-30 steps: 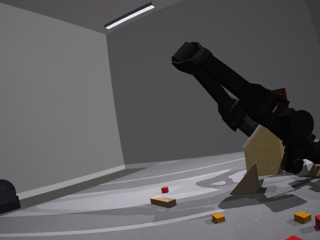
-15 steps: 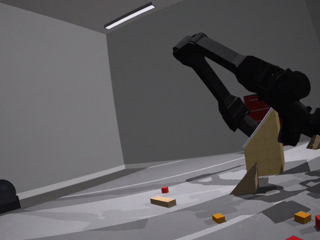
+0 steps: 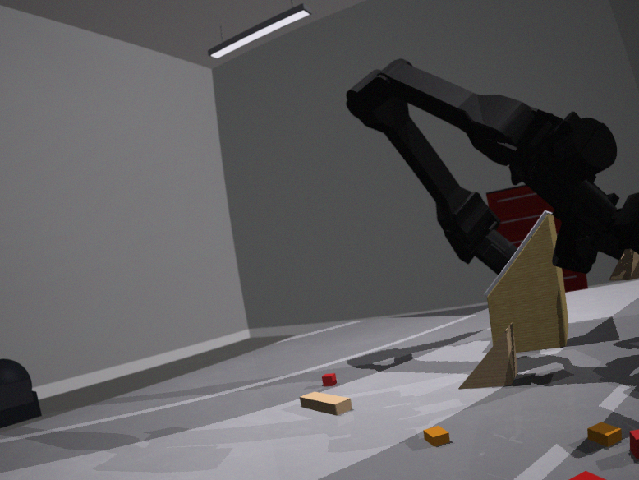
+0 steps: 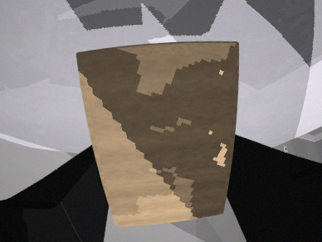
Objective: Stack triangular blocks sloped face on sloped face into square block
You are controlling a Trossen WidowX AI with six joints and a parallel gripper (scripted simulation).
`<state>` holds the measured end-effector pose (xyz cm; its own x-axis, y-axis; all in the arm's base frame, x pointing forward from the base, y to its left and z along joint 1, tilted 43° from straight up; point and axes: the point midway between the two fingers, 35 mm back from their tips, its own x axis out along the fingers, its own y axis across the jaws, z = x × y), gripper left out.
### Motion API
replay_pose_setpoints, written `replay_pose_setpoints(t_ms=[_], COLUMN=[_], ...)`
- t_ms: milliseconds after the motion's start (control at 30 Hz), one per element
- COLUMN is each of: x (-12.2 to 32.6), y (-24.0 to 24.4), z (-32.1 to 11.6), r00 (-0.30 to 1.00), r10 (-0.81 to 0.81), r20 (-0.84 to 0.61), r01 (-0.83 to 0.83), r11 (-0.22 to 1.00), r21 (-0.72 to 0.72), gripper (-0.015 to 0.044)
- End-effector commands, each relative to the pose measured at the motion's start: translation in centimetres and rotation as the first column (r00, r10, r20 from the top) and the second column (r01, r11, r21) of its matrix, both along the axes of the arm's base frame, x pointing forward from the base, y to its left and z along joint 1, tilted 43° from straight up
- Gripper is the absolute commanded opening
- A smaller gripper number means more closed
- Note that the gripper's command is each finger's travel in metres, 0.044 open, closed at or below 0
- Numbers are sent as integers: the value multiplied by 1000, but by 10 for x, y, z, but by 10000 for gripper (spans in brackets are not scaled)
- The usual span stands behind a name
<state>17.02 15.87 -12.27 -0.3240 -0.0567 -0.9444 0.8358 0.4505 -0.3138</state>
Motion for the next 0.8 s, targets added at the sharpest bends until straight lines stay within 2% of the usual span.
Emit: replay_pose_setpoints(t_ms=[0, 367, 767], x=[-1, -4, -6], y=[1, 3, 5], z=[-1, -4, -7], r00=[994, 886, 629], r10=[111, 463, 773], r20=[-3, -33, -84], r01=[-111, -462, -770], r11=[994, 886, 634], r21=[3, 24, 71], gripper=[0, 0, 0])
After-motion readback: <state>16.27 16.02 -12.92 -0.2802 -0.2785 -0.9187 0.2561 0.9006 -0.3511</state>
